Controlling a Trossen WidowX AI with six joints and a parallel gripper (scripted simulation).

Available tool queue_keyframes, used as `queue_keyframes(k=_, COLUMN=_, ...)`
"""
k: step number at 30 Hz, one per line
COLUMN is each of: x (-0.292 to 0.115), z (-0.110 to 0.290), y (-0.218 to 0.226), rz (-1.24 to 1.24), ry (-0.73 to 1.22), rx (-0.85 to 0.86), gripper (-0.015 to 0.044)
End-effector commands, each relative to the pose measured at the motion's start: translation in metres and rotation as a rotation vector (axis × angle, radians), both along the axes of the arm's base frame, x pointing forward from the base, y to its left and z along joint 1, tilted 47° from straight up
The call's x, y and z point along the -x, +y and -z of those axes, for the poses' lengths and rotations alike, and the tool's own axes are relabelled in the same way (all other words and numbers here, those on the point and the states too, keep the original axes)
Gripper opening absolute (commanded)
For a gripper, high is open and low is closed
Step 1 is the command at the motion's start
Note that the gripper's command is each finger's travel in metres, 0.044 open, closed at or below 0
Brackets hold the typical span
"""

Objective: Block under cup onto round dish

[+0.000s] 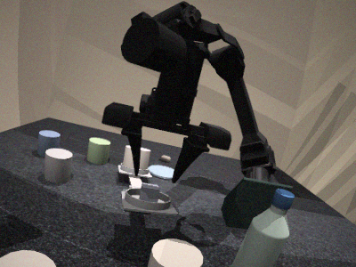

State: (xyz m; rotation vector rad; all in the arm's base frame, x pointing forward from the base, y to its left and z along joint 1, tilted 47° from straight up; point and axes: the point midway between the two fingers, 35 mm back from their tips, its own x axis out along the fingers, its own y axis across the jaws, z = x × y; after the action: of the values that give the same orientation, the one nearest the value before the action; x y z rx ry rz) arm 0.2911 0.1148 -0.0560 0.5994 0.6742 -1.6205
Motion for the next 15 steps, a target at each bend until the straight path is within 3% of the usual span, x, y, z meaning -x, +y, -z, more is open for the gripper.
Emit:
queue_keyframes(k=1, x=-0.002, z=-0.023, y=-0.017, rz=0.010, ry=0.003, rx=0.016, gripper=0.0260)
queue_keyframes(k=15, x=0.001, z=-0.013, y=-0.028, rz=0.010, ry=0.002, rx=0.017, gripper=0.0260)
